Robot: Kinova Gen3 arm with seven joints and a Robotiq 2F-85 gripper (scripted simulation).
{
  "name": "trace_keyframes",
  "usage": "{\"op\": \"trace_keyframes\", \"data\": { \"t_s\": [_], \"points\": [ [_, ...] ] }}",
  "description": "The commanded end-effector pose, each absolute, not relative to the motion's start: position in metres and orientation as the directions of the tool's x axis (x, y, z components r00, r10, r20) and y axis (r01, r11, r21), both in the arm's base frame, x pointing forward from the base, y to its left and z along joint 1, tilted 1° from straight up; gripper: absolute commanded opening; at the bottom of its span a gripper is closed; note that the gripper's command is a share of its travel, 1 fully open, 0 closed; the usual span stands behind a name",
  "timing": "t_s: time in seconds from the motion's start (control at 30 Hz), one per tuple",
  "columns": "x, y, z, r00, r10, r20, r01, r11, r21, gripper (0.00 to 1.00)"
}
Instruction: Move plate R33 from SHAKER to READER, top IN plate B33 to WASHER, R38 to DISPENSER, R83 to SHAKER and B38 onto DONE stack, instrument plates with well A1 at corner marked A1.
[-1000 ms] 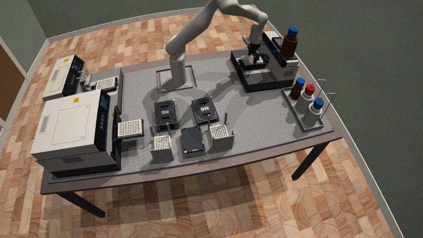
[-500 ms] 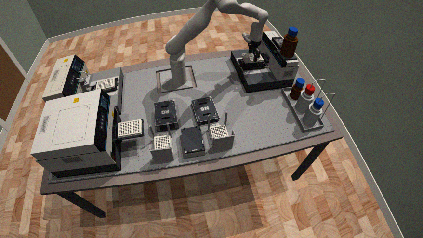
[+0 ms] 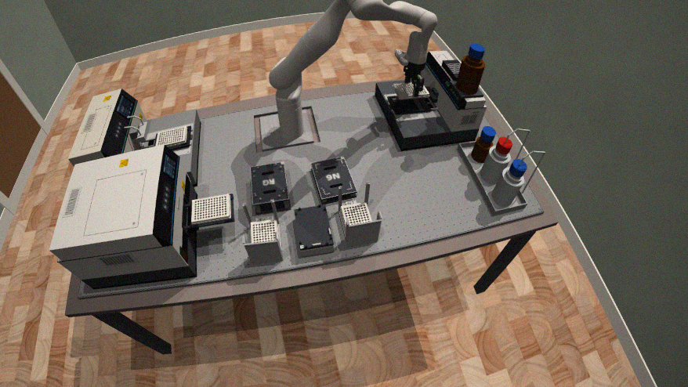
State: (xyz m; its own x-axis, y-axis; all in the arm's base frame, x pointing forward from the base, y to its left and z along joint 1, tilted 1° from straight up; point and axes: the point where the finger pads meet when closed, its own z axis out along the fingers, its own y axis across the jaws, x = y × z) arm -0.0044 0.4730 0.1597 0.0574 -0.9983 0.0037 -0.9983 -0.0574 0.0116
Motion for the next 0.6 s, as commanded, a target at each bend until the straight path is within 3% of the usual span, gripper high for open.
{"op": "trace_keyframes", "data": {
  "t_s": [0.0,0.57],
  "points": [
    [-0.005,0.474,0.168,0.057,-0.998,0.001,-0.998,-0.057,0.017,0.94],
    [-0.005,0.474,0.188,0.057,-0.998,0.001,-0.998,-0.057,0.017,0.94]
  ]
}}
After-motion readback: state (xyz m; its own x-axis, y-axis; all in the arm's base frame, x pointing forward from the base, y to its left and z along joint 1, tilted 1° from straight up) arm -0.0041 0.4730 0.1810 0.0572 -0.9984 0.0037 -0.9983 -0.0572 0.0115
